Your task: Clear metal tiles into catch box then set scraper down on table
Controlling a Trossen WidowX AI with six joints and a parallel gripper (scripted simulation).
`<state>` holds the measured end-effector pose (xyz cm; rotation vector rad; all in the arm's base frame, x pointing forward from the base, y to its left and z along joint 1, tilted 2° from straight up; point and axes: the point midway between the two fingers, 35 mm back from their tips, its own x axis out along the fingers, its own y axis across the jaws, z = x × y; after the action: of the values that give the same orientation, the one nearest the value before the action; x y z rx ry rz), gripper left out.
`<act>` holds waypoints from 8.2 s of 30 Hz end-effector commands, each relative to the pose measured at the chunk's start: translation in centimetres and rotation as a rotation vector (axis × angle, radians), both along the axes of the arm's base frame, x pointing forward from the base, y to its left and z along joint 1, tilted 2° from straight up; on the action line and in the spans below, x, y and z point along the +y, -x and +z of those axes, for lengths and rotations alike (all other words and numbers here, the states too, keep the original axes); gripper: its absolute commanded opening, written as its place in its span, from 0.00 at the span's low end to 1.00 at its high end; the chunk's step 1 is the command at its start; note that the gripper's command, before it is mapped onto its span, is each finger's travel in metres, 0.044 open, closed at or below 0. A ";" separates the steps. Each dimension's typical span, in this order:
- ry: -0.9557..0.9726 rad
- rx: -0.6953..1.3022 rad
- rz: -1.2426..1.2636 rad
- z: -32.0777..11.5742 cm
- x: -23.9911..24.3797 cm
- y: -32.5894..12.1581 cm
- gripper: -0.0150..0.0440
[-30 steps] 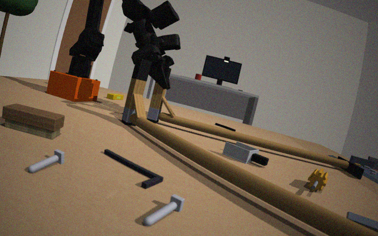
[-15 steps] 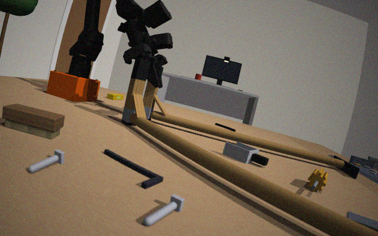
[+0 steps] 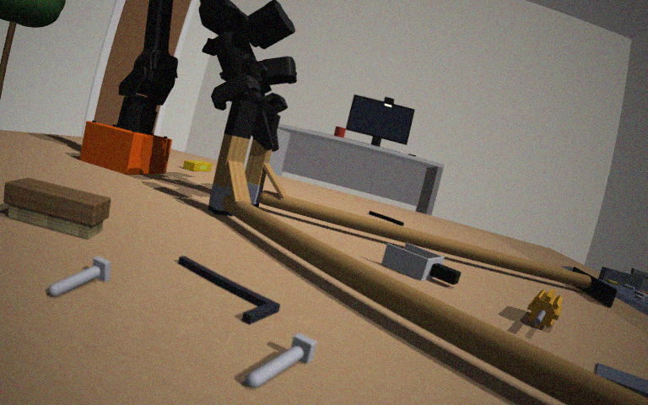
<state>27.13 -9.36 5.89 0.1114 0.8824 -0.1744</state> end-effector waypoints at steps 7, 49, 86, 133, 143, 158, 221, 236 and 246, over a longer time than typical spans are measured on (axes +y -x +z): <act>0.005 -0.014 -0.003 0.7 -0.6 -1.7 0.25; 0.005 -0.020 -0.007 1.1 -1.4 -8.3 0.25; 0.006 -0.024 -0.008 1.1 -3.0 -12.9 0.25; 0.007 -0.029 -0.008 1.8 -4.9 -18.8 0.25; 0.008 -0.030 -0.008 1.9 -5.2 -20.2 0.25; 0.008 -0.031 -0.008 2.0 -5.6 -22.3 0.25; 0.006 -0.026 -0.006 2.2 -5.8 -22.1 0.25; 0.007 -0.027 -0.006 2.5 -5.6 -20.2 0.25; 0.007 -0.027 -0.006 2.6 -5.4 -19.0 0.25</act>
<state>46.35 -14.72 7.67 0.1144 0.8767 -0.1808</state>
